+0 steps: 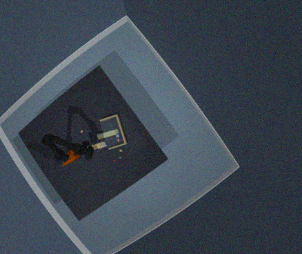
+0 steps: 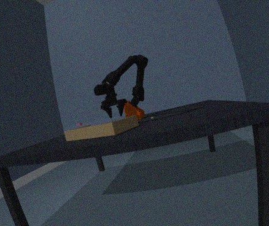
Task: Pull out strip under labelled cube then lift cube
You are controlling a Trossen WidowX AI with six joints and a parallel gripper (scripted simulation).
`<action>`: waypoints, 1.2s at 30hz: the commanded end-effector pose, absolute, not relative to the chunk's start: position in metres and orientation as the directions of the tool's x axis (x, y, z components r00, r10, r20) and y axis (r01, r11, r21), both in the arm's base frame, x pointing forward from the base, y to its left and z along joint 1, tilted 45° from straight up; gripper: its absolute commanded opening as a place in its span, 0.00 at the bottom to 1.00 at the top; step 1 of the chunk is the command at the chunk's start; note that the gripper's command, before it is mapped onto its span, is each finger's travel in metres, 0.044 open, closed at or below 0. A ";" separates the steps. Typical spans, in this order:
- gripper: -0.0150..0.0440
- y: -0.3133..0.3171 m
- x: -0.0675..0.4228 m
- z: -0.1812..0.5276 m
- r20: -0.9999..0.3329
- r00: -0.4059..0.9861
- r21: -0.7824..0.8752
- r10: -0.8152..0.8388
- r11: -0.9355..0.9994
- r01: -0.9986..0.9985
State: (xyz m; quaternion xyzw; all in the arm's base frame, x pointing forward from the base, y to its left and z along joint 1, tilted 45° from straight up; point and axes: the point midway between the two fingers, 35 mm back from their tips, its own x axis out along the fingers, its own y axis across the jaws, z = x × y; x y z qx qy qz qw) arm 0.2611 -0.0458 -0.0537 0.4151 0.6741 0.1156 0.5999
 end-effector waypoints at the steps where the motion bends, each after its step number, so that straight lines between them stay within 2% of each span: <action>1: 1.00 -0.051 0.275 -0.056 -0.709 0.063 0.656 0.702 0.624 0.425; 35: 1.00 -0.093 0.395 -0.068 -0.710 0.069 0.658 0.700 0.626 0.420; 36: 0.96 -0.093 0.395 -0.068 -0.710 0.069 0.658 0.700 0.626 0.420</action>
